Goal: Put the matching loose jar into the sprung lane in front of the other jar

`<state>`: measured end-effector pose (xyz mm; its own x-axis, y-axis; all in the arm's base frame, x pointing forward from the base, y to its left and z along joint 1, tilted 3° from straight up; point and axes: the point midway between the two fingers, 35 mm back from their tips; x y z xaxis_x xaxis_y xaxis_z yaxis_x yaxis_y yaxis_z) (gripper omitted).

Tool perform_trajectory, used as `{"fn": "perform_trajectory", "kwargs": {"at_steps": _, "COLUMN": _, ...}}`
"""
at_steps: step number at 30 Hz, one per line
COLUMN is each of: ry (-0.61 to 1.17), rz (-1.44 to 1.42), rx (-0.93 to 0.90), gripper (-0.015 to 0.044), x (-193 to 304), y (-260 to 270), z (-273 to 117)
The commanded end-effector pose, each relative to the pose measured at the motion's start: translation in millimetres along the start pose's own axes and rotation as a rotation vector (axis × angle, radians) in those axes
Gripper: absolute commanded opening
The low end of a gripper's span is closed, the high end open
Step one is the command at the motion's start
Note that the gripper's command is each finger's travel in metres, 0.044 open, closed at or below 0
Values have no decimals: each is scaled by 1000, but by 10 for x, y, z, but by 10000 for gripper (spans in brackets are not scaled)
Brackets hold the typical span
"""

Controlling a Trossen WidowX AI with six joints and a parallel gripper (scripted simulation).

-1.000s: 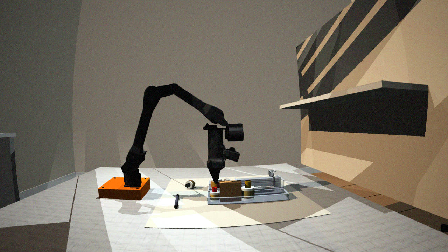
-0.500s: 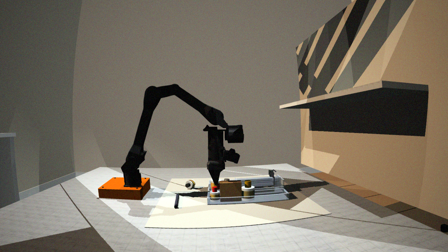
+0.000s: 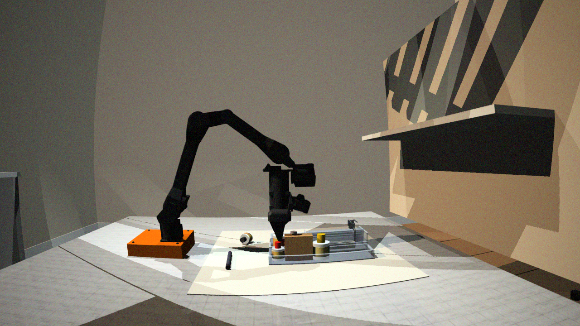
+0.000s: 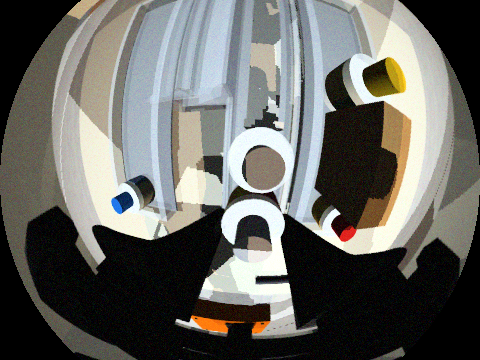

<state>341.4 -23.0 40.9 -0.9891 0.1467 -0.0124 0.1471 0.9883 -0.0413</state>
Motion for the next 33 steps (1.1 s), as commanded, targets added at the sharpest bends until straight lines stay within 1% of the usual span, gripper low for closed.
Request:
{"fn": "perform_trajectory", "kwargs": {"at_steps": 1, "ry": -14, "rz": -3, "rx": 2, "gripper": 0, "x": -32, "y": -7, "z": 16}}
{"fn": "perform_trajectory", "kwargs": {"at_steps": 33, "ry": -14, "rz": -3, "rx": 2, "gripper": 0, "x": -1, "y": -8, "z": 102}}
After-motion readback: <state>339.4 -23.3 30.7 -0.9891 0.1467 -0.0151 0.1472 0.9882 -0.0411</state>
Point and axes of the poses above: the point midway between the two fingers, 35 mm back from their tips, its own z axis out along the fingers, its own y axis across the jaws, x = y × z, and after that the axes turned 2 degrees about z, right-handed
